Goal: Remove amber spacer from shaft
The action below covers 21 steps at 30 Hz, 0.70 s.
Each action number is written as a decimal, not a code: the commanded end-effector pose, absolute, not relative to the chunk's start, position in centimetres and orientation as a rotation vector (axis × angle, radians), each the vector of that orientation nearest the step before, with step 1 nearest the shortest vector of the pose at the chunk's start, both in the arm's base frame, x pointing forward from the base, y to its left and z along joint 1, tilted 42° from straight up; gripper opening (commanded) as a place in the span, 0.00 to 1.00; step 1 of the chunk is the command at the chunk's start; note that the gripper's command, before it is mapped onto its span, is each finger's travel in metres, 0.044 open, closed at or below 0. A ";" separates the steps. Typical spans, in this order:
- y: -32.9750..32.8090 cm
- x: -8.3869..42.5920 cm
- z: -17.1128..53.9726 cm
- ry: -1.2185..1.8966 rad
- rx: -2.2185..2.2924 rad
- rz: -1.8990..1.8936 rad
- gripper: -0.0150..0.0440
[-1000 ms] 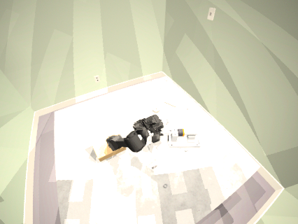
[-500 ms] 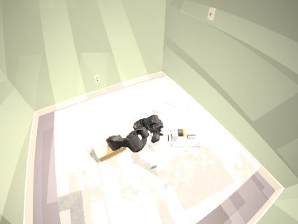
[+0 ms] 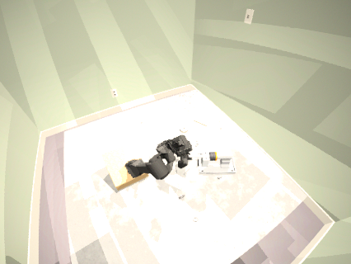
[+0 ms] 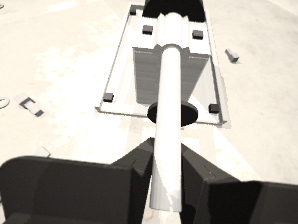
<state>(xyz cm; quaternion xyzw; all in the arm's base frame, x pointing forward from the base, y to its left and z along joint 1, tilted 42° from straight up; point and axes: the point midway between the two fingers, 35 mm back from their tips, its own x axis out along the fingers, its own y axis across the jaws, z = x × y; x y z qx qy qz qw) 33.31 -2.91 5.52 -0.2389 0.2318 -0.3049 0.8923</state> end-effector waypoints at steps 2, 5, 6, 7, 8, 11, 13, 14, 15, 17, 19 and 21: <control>-2.9 33.2 5.5 0.478 -0.494 -0.636 0.25; -2.9 33.2 5.5 0.478 -0.494 -0.636 0.25; -2.9 33.2 5.5 0.478 -0.494 -0.636 0.25; -2.9 33.2 5.5 0.478 -0.494 -0.636 0.25; -2.9 33.2 5.5 0.478 -0.494 -0.636 0.25; -2.9 33.1 5.5 0.478 -0.494 -0.636 0.25; -2.9 33.1 5.5 0.478 -0.494 -0.636 0.25; -2.9 33.1 5.5 0.478 -0.494 -0.636 0.25; -2.9 33.1 5.5 0.478 -0.494 -0.636 0.25; -2.8 33.1 5.5 0.479 -0.494 -0.636 0.25; -2.8 33.1 5.5 0.479 -0.494 -0.636 0.25; -2.8 33.1 5.5 0.479 -0.494 -0.636 0.25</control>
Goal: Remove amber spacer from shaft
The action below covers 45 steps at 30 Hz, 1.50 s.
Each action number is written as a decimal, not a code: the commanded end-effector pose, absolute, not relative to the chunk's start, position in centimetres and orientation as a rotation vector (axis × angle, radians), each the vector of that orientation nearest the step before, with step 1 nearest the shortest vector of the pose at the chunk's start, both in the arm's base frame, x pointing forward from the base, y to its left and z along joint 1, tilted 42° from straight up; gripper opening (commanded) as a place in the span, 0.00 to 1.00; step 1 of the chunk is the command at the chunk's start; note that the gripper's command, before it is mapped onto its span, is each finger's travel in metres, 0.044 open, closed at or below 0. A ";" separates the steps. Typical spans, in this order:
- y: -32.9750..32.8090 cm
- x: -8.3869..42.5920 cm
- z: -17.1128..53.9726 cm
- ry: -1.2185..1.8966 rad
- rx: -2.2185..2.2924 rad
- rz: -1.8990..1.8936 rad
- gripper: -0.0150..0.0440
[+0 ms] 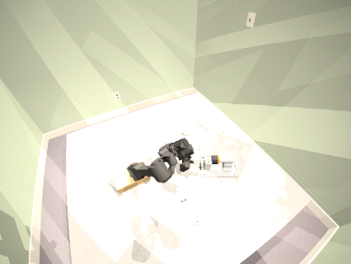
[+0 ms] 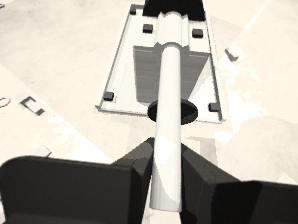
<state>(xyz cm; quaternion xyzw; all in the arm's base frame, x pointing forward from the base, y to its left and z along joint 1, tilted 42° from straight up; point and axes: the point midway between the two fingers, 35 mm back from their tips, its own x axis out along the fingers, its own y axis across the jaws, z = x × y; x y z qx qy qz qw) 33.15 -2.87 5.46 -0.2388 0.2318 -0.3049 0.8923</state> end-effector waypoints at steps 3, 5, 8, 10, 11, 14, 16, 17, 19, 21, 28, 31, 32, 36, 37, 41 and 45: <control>-2.8 33.0 5.5 0.479 -0.494 -0.636 0.25; -2.8 33.0 5.5 0.479 -0.494 -0.636 0.25; -2.8 33.0 5.5 0.479 -0.494 -0.636 0.25; -2.8 33.0 5.4 0.479 -0.494 -0.636 0.25; -2.8 33.0 5.4 0.479 -0.494 -0.636 0.25; -2.8 32.9 5.4 0.479 -0.494 -0.636 0.25; -2.8 32.9 5.4 0.479 -0.494 -0.636 0.25; -2.8 32.9 5.4 0.479 -0.494 -0.636 0.25; -2.8 32.9 5.4 0.479 -0.494 -0.636 0.25; -2.8 32.9 5.4 0.479 -0.494 -0.636 0.25; -2.8 32.8 5.4 0.479 -0.494 -0.636 0.25; -2.8 32.8 5.4 0.479 -0.494 -0.636 0.25; -2.8 32.8 5.4 0.479 -0.494 -0.636 0.25; -2.8 32.8 5.4 0.479 -0.494 -0.636 0.25; -2.8 32.8 5.4 0.479 -0.494 -0.636 0.25; -2.7 32.7 5.3 0.479 -0.494 -0.636 0.25; -2.7 32.7 5.3 0.479 -0.494 -0.636 0.25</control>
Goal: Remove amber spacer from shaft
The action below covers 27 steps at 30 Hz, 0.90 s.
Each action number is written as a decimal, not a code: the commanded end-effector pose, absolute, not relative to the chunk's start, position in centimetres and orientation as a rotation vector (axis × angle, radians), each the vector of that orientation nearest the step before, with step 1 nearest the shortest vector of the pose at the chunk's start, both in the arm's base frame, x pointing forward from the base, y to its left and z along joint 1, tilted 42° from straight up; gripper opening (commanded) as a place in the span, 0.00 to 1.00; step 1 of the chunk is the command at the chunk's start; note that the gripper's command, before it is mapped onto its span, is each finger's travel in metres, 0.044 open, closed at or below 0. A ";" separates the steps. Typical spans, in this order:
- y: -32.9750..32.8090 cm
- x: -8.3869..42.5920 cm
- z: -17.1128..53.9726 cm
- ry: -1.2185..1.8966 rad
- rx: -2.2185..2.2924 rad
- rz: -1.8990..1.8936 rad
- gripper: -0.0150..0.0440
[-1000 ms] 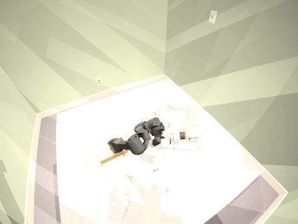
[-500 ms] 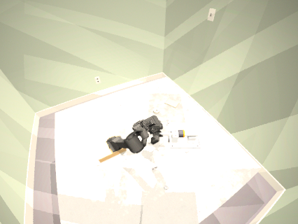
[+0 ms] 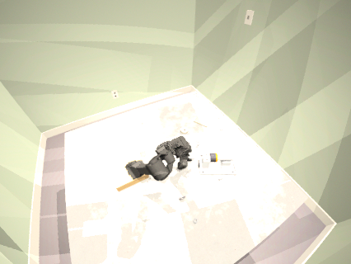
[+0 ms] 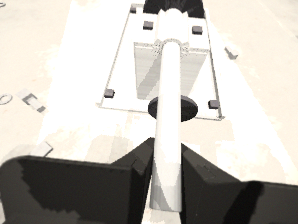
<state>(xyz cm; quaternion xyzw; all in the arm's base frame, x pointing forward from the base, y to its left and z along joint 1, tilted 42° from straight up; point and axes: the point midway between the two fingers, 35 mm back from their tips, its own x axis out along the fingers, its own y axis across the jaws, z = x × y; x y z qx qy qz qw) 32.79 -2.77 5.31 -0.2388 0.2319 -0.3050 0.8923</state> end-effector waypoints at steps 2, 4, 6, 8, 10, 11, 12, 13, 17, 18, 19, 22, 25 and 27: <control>-2.7 32.7 5.3 0.479 -0.494 -0.636 0.25; -2.7 32.7 5.3 0.479 -0.494 -0.636 0.25; -2.7 32.7 5.3 0.479 -0.494 -0.636 0.25; -2.7 32.6 5.3 0.479 -0.494 -0.636 0.25; -2.7 32.6 5.3 0.479 -0.494 -0.636 0.25; -2.7 32.6 5.3 0.479 -0.494 -0.636 0.25; -2.7 32.6 5.3 0.479 -0.494 -0.636 0.25; -2.7 32.6 5.3 0.479 -0.494 -0.636 0.25; -2.7 32.6 5.3 0.479 -0.494 -0.636 0.25; -2.7 32.6 5.3 0.479 -0.494 -0.636 0.25; -2.7 32.6 5.3 0.479 -0.494 -0.636 0.25; -2.7 32.5 5.3 0.479 -0.494 -0.636 0.25; -2.7 32.5 5.3 0.479 -0.494 -0.636 0.25; -2.7 32.5 5.2 0.479 -0.494 -0.636 0.25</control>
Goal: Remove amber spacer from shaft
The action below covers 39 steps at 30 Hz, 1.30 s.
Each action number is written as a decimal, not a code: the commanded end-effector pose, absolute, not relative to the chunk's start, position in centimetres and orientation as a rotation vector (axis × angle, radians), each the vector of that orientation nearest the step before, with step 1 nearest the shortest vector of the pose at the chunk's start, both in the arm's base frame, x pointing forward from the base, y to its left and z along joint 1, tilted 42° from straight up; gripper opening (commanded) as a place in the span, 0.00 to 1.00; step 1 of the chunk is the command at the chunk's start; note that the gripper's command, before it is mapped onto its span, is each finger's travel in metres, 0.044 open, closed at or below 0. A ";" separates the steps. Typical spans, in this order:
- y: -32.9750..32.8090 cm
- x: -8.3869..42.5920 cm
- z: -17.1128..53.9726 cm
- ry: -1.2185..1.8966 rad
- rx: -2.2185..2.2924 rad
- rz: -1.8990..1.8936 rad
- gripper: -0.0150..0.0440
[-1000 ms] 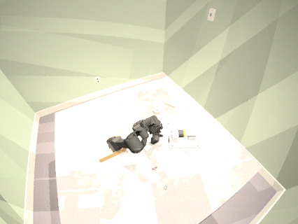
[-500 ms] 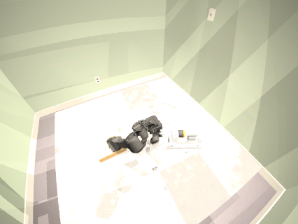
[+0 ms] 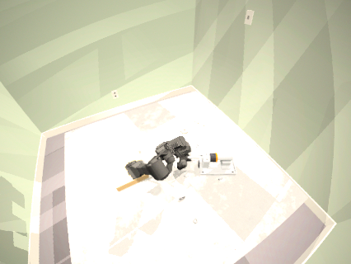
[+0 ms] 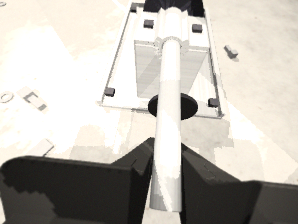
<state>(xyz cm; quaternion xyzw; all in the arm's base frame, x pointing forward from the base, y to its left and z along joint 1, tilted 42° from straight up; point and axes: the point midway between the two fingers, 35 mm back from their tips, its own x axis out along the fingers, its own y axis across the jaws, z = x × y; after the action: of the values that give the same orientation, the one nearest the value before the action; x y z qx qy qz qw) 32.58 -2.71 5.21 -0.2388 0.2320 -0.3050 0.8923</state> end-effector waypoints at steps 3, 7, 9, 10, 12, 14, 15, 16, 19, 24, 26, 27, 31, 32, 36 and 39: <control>-2.7 32.5 5.2 0.479 -0.494 -0.636 0.25; -2.7 32.4 5.2 0.479 -0.494 -0.636 0.25; -2.7 32.4 5.2 0.479 -0.494 -0.636 0.25; -2.6 32.4 5.2 0.479 -0.494 -0.636 0.25; -2.6 32.4 5.2 0.479 -0.494 -0.636 0.25; -2.6 32.4 5.2 0.479 -0.494 -0.636 0.25; -2.6 32.4 5.2 0.479 -0.494 -0.636 0.25; -2.6 32.4 5.2 0.479 -0.494 -0.636 0.25; -2.6 32.3 5.2 0.479 -0.494 -0.636 0.25; -2.6 32.3 5.2 0.479 -0.494 -0.636 0.25; -2.6 32.3 5.2 0.479 -0.494 -0.636 0.25; -2.6 32.3 5.2 0.479 -0.494 -0.636 0.25; -2.6 32.3 5.1 0.479 -0.494 -0.636 0.25; -2.6 32.2 5.1 0.479 -0.494 -0.636 0.25; -2.6 32.2 5.1 0.479 -0.494 -0.636 0.25; -2.6 32.2 5.1 0.479 -0.494 -0.636 0.25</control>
<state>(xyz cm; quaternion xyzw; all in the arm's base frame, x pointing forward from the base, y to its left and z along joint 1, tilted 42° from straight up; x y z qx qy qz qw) 32.27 -2.62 5.08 -0.2388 0.2322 -0.3050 0.8922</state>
